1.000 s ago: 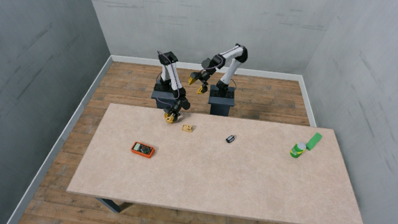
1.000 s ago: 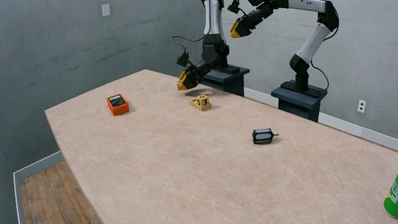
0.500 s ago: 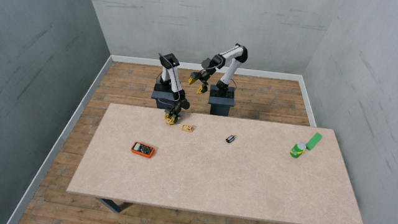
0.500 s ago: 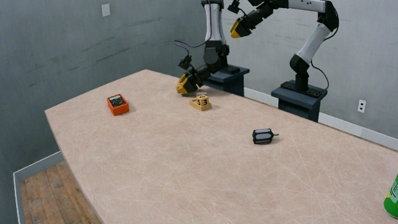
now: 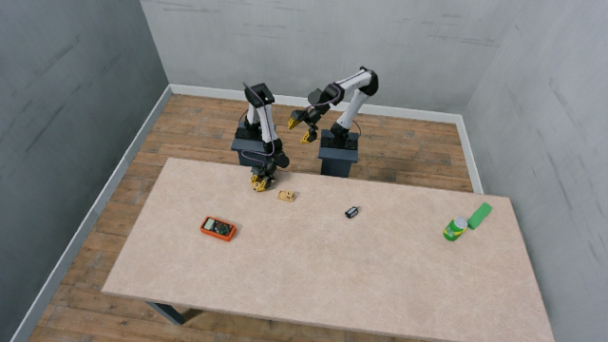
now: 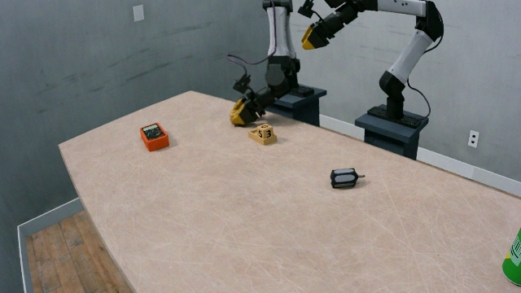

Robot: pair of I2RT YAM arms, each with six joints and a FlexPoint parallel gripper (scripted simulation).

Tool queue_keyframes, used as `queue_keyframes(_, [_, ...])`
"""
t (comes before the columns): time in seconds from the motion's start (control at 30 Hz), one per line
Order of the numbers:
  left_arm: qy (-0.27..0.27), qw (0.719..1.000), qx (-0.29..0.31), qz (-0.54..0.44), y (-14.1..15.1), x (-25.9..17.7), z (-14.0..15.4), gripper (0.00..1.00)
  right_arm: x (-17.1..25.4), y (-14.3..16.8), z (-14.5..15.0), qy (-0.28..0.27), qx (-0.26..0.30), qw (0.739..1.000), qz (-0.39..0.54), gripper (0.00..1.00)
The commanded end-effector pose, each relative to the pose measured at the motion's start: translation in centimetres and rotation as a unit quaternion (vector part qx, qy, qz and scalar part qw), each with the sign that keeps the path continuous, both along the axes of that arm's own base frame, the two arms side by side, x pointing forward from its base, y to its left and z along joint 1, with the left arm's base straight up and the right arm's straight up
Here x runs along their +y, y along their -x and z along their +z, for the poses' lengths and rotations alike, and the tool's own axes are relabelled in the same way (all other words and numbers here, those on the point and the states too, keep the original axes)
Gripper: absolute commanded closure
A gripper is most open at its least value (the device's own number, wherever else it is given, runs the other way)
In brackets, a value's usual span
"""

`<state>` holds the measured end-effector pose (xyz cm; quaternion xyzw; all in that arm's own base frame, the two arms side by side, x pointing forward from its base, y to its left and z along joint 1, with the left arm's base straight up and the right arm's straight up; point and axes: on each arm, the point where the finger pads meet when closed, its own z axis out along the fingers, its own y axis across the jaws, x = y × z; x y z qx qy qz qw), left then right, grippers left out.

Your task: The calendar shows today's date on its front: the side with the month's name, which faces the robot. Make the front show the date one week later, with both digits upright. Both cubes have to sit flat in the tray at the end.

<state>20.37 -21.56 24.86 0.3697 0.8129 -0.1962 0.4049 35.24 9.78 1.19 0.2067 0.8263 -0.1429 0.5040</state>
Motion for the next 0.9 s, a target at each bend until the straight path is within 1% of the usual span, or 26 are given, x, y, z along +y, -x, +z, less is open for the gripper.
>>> queue_keyframes(0.0, [0.006,1.0,-0.006,0.0,0.0,-0.1,0.5,0.0,0.3,-1.0,1.7,-0.012,-0.027,1.0,-0.004,0.78])
queue_keyframes(0.07, [0.006,1.0,-0.006,0.0,0.0,-0.1,0.5,0.0,0.5,-1.3,1.4,-0.012,-0.023,1.0,-0.001,0.78])
queue_keyframes(0.13, [0.006,1.0,-0.006,0.0,0.0,-0.1,0.5,0.0,0.2,-1.0,0.3,-0.004,-0.015,1.0,-0.002,0.78])
queue_keyframes(0.37, [0.006,1.0,-0.006,0.0,0.0,-0.1,0.5,0.0,0.3,-0.9,-0.9,-0.007,-0.013,1.0,0.002,0.78])
queue_keyframes(0.43, [0.006,1.0,-0.006,0.0,0.0,-0.1,0.5,0.0,0.3,-0.9,-0.8,-0.008,-0.014,1.0,0.002,0.78])
queue_keyframes(0.5, [0.006,1.0,-0.006,0.0,0.0,-0.1,0.5,0.0,0.3,-0.9,-0.4,-0.009,-0.018,1.0,-0.001,0.56])
queue_keyframes(0.57, [0.006,1.0,-0.006,0.0,0.0,-0.1,0.5,0.0,0.3,-0.9,-0.4,-0.009,-0.018,1.0,-0.001,0.56])
queue_keyframes(0.6, [0.006,1.0,-0.006,0.0,0.0,-0.1,0.5,0.0,0.4,-0.7,-0.1,-0.01,-0.019,1.0,-0.001,0.45])
queue_keyframes(0.63, [0.006,1.0,-0.006,0.0,0.0,-0.1,0.5,0.0,0.5,-0.4,0.3,-0.01,-0.022,1.0,-0.002,0.43])
queue_keyframes(0.73, [0.006,1.0,-0.006,0.0,0.0,-0.1,0.5,0.0,1.0,0.9,0.9,-0.006,-0.022,1.0,-0.003,0.43])
queue_keyframes(0.87, [0.006,1.0,-0.006,0.0,0.0,-0.1,0.5,0.0,1.2,1.3,2.2,-0.019,-0.037,0.999,-0.002,0.43])
